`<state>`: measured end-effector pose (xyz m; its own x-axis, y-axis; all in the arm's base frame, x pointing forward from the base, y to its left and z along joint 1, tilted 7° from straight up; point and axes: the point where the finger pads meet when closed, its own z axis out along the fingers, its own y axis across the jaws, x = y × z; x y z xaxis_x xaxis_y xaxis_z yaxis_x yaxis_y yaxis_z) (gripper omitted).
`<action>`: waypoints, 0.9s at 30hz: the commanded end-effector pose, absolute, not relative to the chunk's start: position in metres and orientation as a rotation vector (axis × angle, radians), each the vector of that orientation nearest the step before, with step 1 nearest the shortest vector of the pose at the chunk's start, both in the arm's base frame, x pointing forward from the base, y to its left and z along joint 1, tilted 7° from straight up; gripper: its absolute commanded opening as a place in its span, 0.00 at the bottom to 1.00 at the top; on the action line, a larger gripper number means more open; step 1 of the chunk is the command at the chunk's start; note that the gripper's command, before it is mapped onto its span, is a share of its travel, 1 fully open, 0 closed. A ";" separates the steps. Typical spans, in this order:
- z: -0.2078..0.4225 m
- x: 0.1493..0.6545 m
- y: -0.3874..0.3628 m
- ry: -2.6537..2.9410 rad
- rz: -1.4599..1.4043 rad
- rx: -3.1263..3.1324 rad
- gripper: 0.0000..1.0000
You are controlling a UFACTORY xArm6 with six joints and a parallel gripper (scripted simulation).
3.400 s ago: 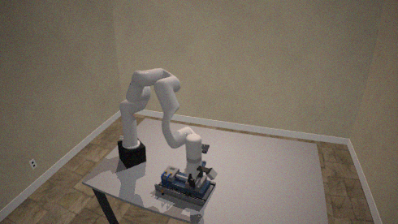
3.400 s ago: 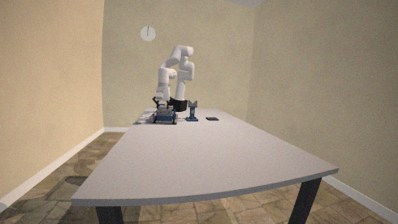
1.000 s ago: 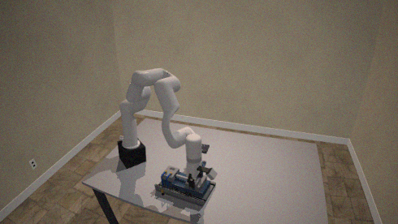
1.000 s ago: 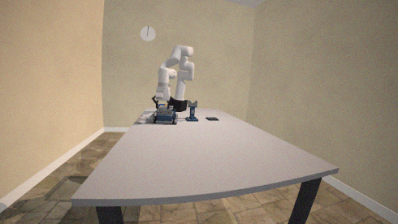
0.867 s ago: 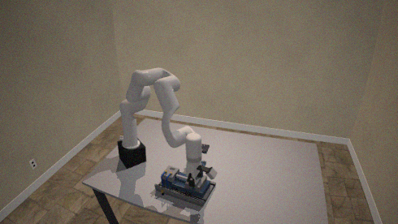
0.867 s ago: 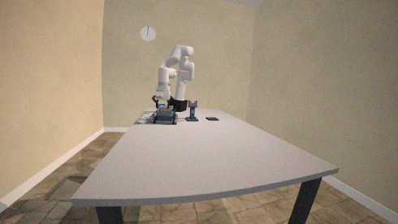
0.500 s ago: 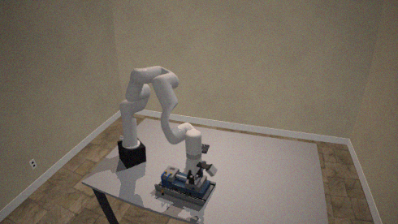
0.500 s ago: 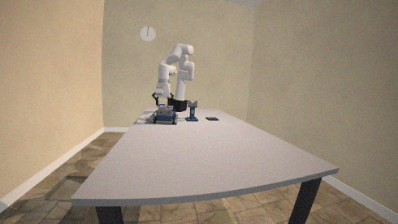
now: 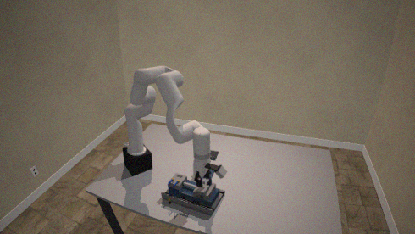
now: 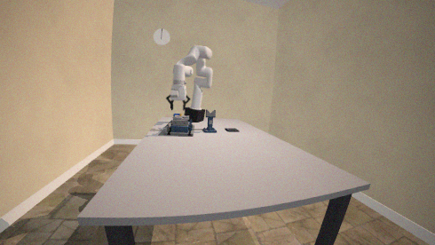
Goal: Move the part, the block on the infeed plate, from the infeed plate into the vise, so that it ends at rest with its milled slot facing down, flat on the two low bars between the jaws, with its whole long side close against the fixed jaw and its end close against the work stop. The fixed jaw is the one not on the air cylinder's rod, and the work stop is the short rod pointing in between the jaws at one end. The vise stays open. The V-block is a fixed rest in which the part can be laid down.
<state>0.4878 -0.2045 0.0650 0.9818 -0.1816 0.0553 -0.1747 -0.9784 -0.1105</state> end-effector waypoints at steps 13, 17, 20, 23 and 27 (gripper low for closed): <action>0.078 0.488 -0.206 0.273 -0.106 -3.024 0.00; 0.078 0.488 -0.206 0.273 -0.106 -3.024 0.00; 0.078 0.488 -0.206 0.273 -0.106 -3.024 0.00; 0.078 0.488 -0.206 0.273 -0.106 -3.024 0.00; 0.078 0.488 -0.206 0.273 -0.106 -3.024 0.00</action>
<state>0.4869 -0.2056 0.0762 0.9818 -0.1816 0.0553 -0.1747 -0.9784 -0.1105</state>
